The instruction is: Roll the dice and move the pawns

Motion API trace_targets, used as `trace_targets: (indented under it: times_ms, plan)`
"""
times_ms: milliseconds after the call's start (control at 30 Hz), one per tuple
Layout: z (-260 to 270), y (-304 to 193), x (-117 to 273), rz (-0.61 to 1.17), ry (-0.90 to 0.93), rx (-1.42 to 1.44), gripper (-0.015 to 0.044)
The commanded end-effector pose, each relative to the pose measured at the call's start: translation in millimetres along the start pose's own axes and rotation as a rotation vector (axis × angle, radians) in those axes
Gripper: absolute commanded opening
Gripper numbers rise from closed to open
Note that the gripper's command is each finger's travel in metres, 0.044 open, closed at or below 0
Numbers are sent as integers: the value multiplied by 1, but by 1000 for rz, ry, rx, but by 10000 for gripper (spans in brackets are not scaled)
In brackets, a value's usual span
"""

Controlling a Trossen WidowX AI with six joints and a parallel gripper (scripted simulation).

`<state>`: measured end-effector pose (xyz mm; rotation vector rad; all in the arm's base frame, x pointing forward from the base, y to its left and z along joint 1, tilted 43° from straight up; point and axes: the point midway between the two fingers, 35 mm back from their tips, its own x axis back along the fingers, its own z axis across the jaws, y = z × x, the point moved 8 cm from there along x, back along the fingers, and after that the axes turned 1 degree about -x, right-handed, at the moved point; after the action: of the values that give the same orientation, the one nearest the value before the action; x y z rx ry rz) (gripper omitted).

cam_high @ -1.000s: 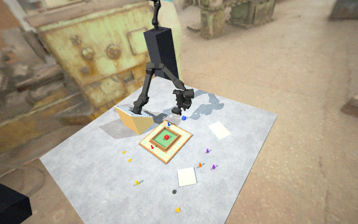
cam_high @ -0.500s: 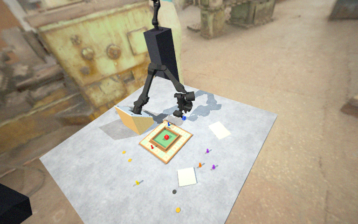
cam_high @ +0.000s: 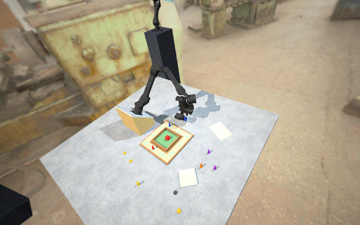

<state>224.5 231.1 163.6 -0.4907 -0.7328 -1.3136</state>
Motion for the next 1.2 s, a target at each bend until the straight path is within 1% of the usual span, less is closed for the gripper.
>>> trace_targets:
  times_ms: [0, 67, 267, 500, 600, 700, 1167]
  plan:
    - [-2, -2, -8, 4, -6, -5, 275]
    - [-2, -2, -9, 4, -6, -5, 275]
    - [-2, -2, -9, 4, -6, -5, 118]
    - [-2, -2, -9, 4, -6, -5, 71]
    - [-2, -1, -6, 3, -7, -4, 0]
    - [-2, 1, 7, 3, -12, -1, 0]
    - [1, -6, 104, 4, -14, -4, 0]
